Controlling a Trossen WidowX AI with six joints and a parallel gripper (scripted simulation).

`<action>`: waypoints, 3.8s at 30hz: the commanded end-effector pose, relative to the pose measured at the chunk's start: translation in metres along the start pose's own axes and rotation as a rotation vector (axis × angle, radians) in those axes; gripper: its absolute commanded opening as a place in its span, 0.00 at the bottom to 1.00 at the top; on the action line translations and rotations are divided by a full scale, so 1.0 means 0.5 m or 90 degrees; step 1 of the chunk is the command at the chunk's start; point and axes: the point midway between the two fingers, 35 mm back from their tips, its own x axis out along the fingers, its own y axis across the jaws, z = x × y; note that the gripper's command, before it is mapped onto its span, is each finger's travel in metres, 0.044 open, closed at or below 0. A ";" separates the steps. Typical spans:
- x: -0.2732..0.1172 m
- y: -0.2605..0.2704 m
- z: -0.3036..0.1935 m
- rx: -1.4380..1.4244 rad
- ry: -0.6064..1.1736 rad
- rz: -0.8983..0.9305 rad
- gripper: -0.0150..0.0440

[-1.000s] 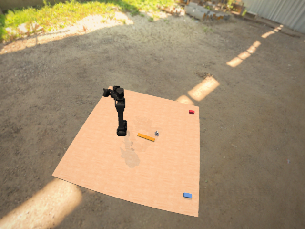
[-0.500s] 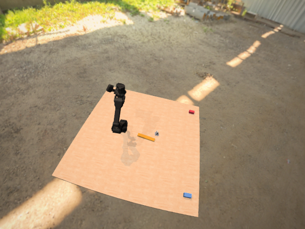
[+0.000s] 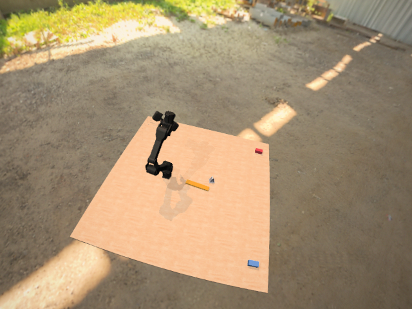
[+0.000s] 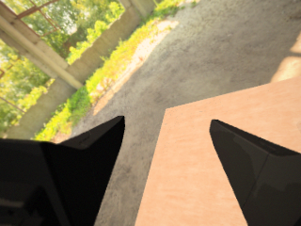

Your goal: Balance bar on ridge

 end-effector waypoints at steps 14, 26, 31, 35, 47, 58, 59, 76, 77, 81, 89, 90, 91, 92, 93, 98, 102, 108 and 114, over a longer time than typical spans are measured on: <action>0.029 -0.200 0.035 0.074 -0.025 -0.228 0.79; 0.004 -0.338 0.038 0.139 -0.031 -0.374 0.79; -0.015 -0.394 0.033 0.169 -0.030 -0.432 0.79; -0.034 -0.436 0.027 0.195 -0.029 -0.477 0.79; -0.106 -0.551 -0.010 0.280 -0.017 -0.603 0.79; -0.185 -0.634 -0.063 0.370 0.002 -0.703 0.79; -0.193 -0.641 -0.069 0.379 0.004 -0.712 0.79; -0.321 -0.718 -0.187 0.538 0.047 -0.829 0.79; -0.328 -0.721 -0.195 0.548 0.050 -0.835 0.79; -0.355 -0.730 -0.227 0.587 0.062 -0.854 0.79; -0.404 -0.737 -0.292 0.665 0.087 -0.882 0.79; -0.410 -0.737 -0.300 0.676 0.090 -0.885 0.79; -0.415 -0.737 -0.309 0.686 0.093 -0.887 0.79; -0.421 -0.737 -0.317 0.697 0.096 -0.890 0.79; -0.426 -0.736 -0.326 0.708 0.099 -0.892 0.79; -0.451 -0.732 -0.369 0.762 0.114 -0.900 0.79; -0.462 -0.728 -0.390 0.789 0.122 -0.902 0.79; -0.457 -0.744 -0.406 0.789 0.122 -0.902 0.79; -0.440 -0.783 -0.455 0.789 0.122 -0.902 0.79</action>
